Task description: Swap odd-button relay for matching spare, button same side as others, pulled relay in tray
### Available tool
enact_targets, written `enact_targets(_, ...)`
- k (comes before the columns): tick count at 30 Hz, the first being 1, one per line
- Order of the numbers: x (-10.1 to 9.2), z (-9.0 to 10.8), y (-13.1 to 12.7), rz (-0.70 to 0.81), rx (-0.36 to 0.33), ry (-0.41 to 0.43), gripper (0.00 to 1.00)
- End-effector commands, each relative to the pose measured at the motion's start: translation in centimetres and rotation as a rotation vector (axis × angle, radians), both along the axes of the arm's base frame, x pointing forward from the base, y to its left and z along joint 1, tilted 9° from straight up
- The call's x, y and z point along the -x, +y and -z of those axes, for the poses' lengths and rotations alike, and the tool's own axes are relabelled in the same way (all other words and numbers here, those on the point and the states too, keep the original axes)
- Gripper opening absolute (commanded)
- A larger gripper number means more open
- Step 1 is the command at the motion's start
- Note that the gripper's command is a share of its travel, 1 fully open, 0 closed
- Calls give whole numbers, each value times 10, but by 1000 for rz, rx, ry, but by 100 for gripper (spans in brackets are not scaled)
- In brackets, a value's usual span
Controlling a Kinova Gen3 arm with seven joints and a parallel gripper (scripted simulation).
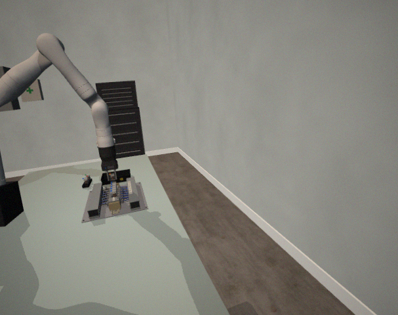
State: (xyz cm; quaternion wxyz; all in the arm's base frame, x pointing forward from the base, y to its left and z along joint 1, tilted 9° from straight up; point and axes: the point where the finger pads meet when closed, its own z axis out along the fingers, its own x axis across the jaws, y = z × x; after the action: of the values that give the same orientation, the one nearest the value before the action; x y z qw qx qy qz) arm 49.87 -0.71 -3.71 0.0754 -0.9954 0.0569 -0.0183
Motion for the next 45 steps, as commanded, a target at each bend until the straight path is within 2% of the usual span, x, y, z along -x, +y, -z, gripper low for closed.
enact_targets(1, -3, -13, -3, 2, 2, -10, 0)
enact_targets(12, 0, -56, -9, 2, 2, -10, 0)
enact_targets(15, 3, -51, -7, -1, -1, 2, 0)
enact_targets(29, -1, -70, -12, 2, 2, -10, 0)
enact_targets(45, -1, -62, -10, 2, 2, -10, 0)
